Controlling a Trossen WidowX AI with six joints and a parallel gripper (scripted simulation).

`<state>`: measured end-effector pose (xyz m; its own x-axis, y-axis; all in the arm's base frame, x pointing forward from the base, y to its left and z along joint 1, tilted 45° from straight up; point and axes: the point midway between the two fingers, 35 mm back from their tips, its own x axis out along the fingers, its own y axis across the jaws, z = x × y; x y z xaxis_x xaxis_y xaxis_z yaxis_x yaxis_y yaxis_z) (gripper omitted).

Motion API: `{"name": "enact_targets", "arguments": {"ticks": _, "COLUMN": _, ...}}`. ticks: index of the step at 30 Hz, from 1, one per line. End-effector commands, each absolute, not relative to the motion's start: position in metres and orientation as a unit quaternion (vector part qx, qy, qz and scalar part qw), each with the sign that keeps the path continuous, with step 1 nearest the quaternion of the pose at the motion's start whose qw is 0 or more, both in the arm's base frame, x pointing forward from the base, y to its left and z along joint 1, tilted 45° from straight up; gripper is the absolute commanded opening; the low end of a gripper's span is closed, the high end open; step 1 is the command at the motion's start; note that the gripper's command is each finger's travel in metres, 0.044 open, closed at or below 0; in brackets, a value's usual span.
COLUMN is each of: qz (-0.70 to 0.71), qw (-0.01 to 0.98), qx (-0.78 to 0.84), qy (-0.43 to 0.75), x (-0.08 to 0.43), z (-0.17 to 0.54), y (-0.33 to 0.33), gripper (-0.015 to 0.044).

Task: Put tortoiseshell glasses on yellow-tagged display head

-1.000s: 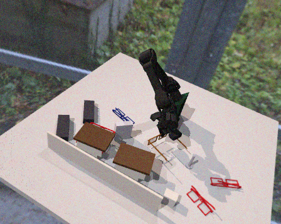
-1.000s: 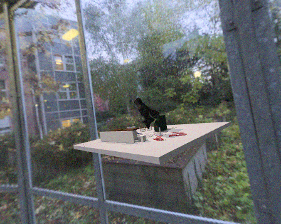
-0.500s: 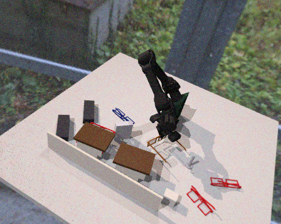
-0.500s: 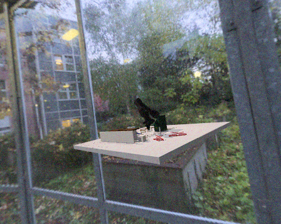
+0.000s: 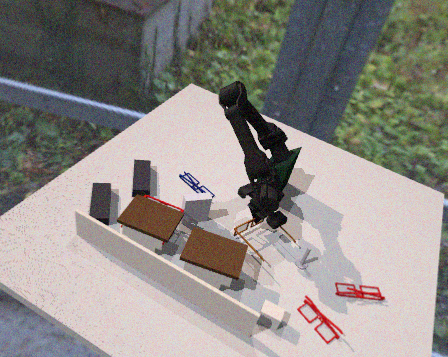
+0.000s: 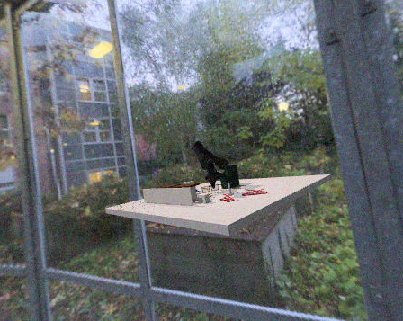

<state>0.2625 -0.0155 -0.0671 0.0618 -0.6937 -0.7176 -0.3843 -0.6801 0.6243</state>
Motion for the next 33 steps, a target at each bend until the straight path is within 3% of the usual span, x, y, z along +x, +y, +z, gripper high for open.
{"name": "enact_targets", "arguments": {"ticks": 1, "qz": -0.573, "qw": 0.14, "qx": 0.714, "qy": -0.377, "x": 0.261, "z": -0.069, "y": -0.019, "gripper": 0.0}}
{"name": "enact_targets", "arguments": {"ticks": 18, "qz": -0.572, "qw": 0.141, "qx": 0.713, "qy": -0.379, "x": 0.259, "z": -0.078, "y": -0.03, "gripper": 0.0}}
{"name": "enact_targets", "arguments": {"ticks": 22, "qz": -0.571, "qw": 0.137, "qx": 0.715, "qy": -0.378, "x": 0.261, "z": -0.077, "y": -0.028, "gripper": 0.0105}}
{"name": "enact_targets", "arguments": {"ticks": 33, "qz": -0.572, "qw": 0.137, "qx": 0.715, "qy": -0.378, "x": 0.261, "z": -0.077, "y": -0.025, "gripper": 0.0108}}
